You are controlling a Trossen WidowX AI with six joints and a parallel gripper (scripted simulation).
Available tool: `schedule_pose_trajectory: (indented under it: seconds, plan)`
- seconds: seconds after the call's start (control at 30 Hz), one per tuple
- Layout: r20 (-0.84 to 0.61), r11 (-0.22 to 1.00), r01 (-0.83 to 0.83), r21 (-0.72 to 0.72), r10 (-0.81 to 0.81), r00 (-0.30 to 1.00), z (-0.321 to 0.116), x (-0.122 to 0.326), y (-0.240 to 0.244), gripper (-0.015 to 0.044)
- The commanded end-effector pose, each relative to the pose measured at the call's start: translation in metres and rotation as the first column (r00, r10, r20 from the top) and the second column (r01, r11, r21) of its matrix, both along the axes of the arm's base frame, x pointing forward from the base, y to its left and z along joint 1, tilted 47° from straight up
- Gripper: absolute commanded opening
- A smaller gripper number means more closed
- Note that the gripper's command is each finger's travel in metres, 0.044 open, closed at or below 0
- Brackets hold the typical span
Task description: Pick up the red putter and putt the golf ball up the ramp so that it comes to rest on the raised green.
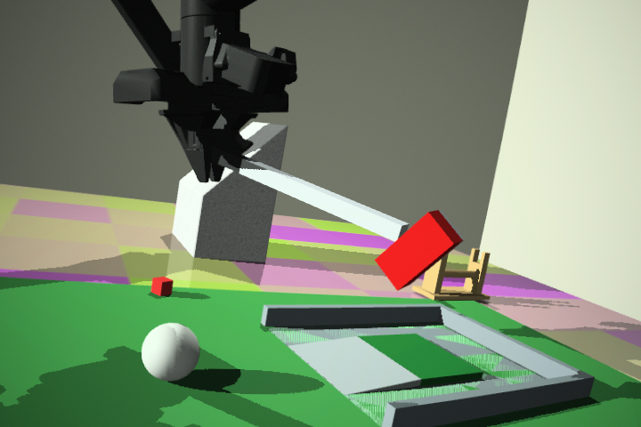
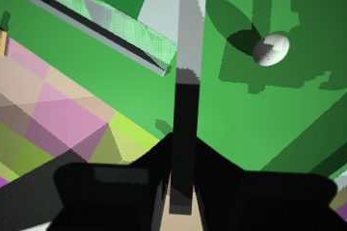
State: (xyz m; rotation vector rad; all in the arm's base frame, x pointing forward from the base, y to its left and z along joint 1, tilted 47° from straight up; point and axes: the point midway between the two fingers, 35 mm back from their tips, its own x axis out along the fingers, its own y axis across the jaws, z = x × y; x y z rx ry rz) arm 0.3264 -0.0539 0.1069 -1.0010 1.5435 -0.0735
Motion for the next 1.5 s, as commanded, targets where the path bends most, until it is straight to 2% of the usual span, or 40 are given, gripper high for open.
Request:
schedule_pose_trajectory:
  seconds: [0.0,0.4,1.47]
  plan:
    - [0.094,0.994,0.109,-0.02,-0.107,0.99,0.033,-0.008,-0.027,0.0]
    - [0.29,0.926,0.375,-0.045,-0.347,0.892,0.1,-0.051,-0.089,0.0]
    - [0.292,0.926,0.376,-0.048,-0.347,0.891,0.059,-0.047,-0.133,0.0]
